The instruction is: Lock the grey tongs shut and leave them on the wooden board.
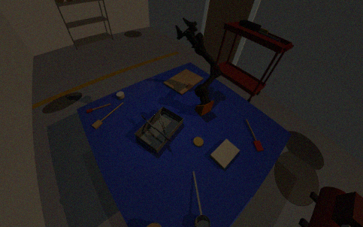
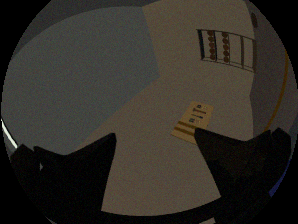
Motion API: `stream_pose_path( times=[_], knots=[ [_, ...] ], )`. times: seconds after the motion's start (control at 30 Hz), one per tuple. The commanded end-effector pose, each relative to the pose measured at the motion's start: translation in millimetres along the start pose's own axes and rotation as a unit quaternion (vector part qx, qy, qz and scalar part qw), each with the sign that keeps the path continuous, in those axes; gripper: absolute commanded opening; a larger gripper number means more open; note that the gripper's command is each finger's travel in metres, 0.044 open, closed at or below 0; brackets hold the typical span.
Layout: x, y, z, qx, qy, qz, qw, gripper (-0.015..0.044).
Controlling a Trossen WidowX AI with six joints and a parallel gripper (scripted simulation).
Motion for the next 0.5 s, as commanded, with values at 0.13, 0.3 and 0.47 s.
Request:
stream_pose_path(
  times=[0.13, 0.3, 0.47],
  knots=[
    [-8, -12, -18, 0.03, -0.021, -0.017, 0.999, 0.044],
    [-33, -38, -78, 0.119, -0.069, -0.084, 0.987, 0.044],
    [-56, -52, -147, 0.198, -0.105, -0.138, 0.965, 0.044]
  ],
)
Point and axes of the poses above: the point midway between the two fingers, 35 mm back from their tips, its own y axis back along the fingers, its own x axis across the jaws, z = x × y, the point moved 4 cm from there along y, back along the fingers, and after that the axes turned 10 degrees about -y, right-handed, at the moved point
